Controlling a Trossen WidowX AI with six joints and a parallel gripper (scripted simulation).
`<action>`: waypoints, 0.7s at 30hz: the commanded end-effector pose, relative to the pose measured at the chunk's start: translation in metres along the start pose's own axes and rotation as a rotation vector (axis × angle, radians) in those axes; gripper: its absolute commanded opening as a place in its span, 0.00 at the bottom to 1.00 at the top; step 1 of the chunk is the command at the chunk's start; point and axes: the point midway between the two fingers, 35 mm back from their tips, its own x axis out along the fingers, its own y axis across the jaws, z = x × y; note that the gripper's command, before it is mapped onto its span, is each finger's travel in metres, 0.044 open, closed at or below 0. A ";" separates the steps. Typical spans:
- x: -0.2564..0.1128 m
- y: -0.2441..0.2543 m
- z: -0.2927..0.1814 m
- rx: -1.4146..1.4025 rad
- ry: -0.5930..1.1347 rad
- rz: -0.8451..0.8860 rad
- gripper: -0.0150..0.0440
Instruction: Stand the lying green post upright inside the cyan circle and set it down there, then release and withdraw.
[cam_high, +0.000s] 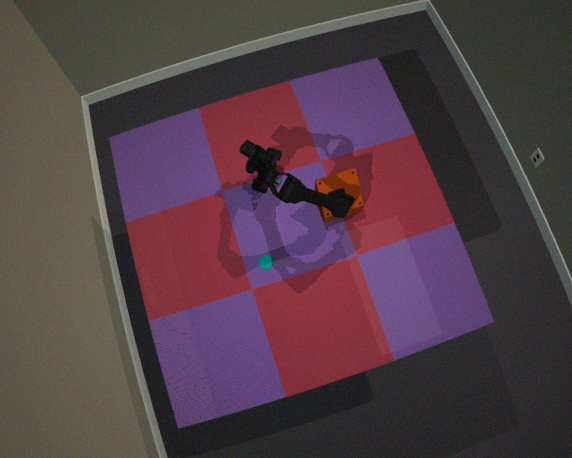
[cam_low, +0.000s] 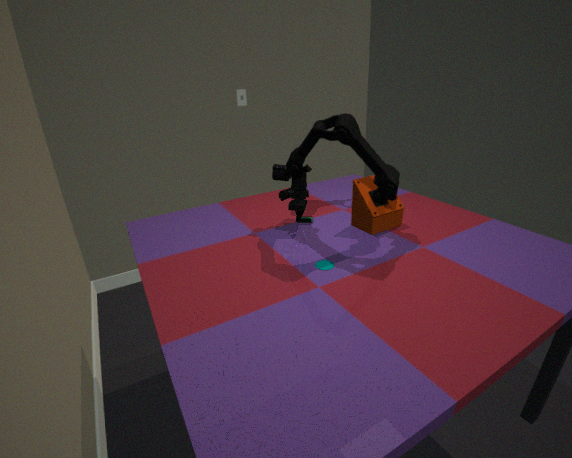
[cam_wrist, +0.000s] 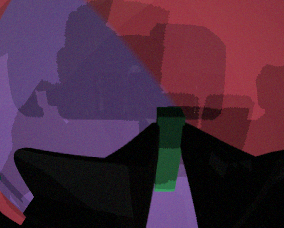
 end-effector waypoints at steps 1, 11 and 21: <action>-0.011 0.003 0.006 -0.013 -0.021 0.005 0.29; -0.026 0.002 0.007 -0.010 -0.016 0.001 0.29; -0.042 0.002 0.007 -0.006 -0.011 -0.002 0.29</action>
